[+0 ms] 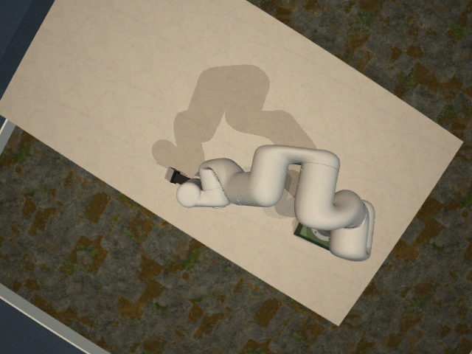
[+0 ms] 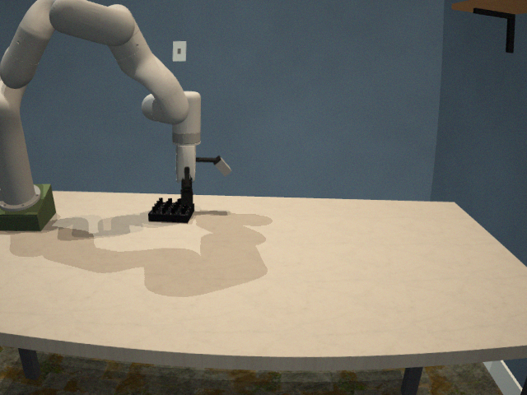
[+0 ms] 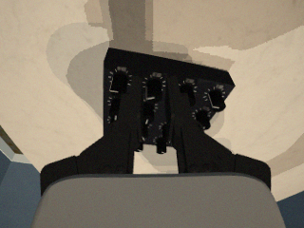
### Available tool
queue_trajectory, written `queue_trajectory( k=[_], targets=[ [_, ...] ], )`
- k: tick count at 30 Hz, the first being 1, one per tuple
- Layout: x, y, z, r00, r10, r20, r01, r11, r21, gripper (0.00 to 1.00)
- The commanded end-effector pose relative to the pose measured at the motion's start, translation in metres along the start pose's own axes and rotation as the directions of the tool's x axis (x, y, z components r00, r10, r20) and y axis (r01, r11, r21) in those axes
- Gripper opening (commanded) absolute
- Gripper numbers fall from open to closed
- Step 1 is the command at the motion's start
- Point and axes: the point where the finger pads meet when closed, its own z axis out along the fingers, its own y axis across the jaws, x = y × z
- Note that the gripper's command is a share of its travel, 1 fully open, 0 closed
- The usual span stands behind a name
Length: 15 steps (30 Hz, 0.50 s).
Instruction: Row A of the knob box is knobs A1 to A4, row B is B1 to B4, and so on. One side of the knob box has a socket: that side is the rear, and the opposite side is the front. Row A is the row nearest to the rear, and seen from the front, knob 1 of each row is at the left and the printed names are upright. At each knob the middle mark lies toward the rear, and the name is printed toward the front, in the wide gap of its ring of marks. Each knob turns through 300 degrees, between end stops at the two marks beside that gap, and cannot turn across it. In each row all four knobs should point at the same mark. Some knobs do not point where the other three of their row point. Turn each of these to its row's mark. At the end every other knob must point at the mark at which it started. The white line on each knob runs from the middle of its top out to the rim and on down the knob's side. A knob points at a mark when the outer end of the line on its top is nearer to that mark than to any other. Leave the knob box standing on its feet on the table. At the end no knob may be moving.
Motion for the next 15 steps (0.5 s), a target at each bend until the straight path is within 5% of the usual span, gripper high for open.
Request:
queue_trajectory(
  k=[1, 3, 4, 15],
  targets=[
    [0.0016, -0.0006, -0.0016, 1.0, 0.0, -0.004, 0.0, 1.0, 0.001, 0.19],
    [0.0016, -0.0006, -0.0016, 1.0, 0.0, -0.004, 0.0, 1.0, 0.001, 0.19],
    [0.0016, -0.0006, -0.0016, 1.0, 0.0, -0.004, 0.0, 1.0, 0.001, 0.08],
    [0.0016, -0.0006, -0.0016, 1.0, 0.0, -0.004, 0.0, 1.0, 0.001, 0.08]
  ],
)
